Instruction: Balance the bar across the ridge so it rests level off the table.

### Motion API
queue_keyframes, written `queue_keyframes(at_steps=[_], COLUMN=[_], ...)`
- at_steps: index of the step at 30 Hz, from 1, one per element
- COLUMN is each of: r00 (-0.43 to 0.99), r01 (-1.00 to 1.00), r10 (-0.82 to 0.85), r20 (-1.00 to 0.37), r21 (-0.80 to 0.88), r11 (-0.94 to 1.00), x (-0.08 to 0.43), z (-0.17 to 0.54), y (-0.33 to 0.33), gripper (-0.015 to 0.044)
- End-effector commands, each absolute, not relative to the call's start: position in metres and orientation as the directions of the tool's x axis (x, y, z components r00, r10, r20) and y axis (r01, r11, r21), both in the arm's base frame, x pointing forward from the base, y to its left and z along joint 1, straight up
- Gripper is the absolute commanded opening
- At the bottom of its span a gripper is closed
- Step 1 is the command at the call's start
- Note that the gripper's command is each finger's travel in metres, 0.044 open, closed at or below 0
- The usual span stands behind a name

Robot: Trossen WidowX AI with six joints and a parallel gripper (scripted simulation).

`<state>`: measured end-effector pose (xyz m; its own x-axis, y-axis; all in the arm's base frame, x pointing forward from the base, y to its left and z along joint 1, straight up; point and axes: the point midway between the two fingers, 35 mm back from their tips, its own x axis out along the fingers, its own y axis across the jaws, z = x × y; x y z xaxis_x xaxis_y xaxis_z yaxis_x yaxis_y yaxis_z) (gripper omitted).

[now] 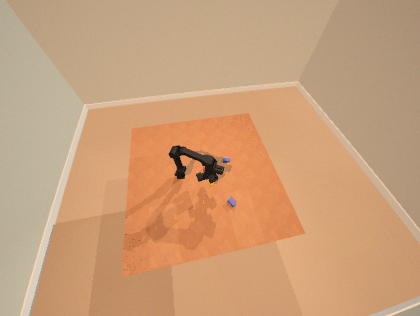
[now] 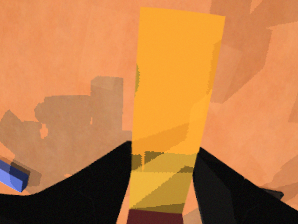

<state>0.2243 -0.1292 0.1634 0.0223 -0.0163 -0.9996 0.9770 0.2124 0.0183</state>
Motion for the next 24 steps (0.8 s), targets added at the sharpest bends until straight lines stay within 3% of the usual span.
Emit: queue_keyframes(at_steps=[1,24], r00=[0.026,0.029], r01=[0.990,0.870], r10=[-0.014,-0.005], r20=[-1.000,-1.000], r21=[0.024,0.028], r11=[0.137,-0.493], x=[0.232,0.267], z=[0.166,0.167], y=[-0.120,-0.042], gripper=[0.0000,0.0000])
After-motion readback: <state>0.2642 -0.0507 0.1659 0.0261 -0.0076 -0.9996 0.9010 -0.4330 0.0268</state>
